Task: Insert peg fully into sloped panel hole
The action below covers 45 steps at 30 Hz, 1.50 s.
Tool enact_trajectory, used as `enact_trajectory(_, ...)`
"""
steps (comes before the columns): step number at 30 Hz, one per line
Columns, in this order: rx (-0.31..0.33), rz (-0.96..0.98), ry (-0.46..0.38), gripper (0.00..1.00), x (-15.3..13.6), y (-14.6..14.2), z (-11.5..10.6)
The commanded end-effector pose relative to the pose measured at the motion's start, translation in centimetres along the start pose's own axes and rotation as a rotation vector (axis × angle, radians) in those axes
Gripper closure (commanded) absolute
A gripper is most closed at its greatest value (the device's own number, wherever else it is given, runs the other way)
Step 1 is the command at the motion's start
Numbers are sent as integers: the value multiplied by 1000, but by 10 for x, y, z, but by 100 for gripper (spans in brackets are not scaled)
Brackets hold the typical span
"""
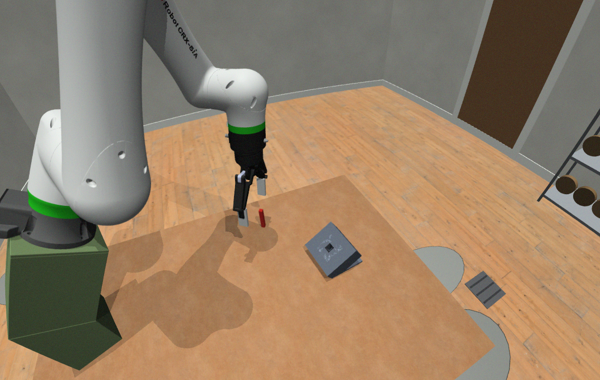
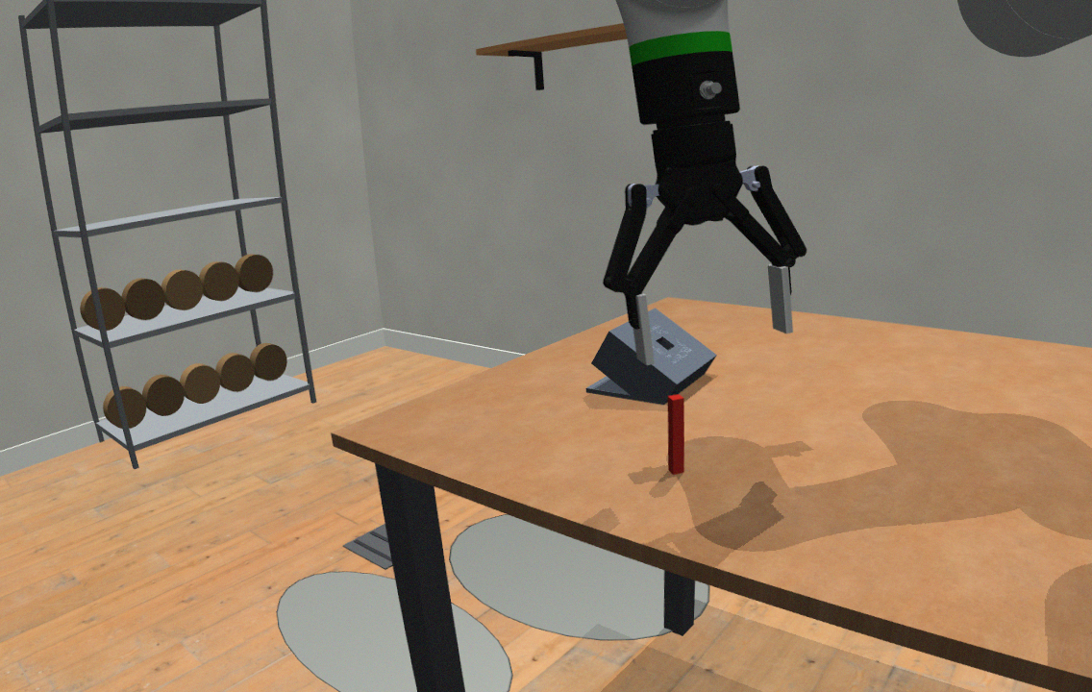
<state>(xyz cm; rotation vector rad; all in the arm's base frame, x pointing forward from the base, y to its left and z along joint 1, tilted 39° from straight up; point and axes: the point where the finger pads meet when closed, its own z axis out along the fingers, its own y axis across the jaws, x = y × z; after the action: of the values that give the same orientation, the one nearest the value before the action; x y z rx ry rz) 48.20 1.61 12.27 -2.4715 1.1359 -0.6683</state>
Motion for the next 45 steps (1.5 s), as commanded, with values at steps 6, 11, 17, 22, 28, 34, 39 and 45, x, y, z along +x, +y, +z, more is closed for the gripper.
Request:
enact_trajectory(6,80,-36,44,0,2,-41,-9)
enact_trajectory(11,80,-36,44,0,2,-42,-2)
enact_trajectory(17,80,-36,44,0,2,-43,7)
enact_trajectory(22,80,-36,44,0,3,-43,15)
enact_trajectory(28,80,-36,44,0,3,-44,22)
enact_trajectory(34,80,-36,44,0,4,-45,32)
enact_trajectory(39,80,-36,44,0,4,-46,40)
enact_trajectory(45,80,-36,44,0,5,-46,47)
